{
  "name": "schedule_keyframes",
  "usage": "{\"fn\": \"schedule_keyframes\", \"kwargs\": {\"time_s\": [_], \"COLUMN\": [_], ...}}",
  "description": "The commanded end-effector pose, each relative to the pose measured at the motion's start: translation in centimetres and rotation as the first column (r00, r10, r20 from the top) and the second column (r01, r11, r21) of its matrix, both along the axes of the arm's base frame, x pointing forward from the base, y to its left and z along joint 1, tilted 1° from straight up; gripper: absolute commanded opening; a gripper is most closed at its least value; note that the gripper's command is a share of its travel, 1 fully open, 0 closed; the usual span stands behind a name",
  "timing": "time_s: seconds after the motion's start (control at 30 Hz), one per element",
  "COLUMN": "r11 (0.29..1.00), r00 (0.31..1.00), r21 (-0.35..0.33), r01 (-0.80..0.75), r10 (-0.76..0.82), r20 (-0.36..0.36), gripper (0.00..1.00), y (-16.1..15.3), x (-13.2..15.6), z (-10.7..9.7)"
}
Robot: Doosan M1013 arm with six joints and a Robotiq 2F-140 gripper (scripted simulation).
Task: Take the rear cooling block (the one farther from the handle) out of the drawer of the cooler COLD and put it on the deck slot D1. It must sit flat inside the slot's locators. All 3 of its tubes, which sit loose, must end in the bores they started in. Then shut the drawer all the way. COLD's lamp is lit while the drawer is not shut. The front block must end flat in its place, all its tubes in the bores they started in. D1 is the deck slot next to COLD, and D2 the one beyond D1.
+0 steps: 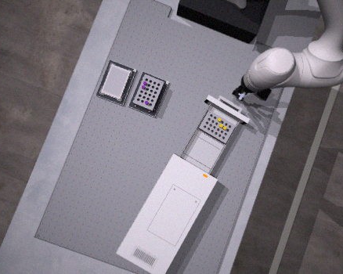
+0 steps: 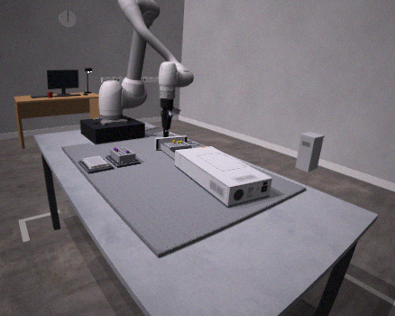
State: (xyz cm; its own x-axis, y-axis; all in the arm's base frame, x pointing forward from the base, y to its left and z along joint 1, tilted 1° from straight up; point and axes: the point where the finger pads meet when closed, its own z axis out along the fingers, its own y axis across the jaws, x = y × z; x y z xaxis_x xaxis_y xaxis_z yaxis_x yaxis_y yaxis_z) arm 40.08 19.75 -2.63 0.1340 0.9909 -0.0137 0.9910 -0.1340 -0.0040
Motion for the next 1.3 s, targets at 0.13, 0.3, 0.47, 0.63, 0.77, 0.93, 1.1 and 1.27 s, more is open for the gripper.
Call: {"fn": "schedule_keyframes", "kwargs": {"time_s": [0.13,0.3,0.47,0.63,0.77,0.93,1.1,1.27], "r11": [1.000,1.000,1.000,1.000,1.000,1.000,1.000,1.000], "r00": [1.000,1.000,1.000,1.000,1.000,1.000,1.000,1.000], "r21": [-0.001,-0.002,-0.001,0.000,0.000,0.000,-0.002,-0.001], "r01": [0.001,0.001,0.001,0.001,0.001,-0.002,-0.002,-0.001], "r10": [-0.001,-0.001,-0.001,-0.001,-0.001,0.002,0.002,0.001], "r20": [0.001,-0.001,0.001,0.001,0.001,0.002,-0.002,0.000], "gripper": [0.10,0.10,0.10,0.10,0.10,0.10,0.10,0.10], "y": [-0.1,-0.1,-0.1,0.0,0.0,-0.2,-0.3,-0.3], "x": [0.0,-0.1,0.0,0.1,0.1,1.0,1.5,2.0], "z": [-1.0,-1.8,-2.0,-1.8,-1.8,-1.8,-1.8,-1.8]}}
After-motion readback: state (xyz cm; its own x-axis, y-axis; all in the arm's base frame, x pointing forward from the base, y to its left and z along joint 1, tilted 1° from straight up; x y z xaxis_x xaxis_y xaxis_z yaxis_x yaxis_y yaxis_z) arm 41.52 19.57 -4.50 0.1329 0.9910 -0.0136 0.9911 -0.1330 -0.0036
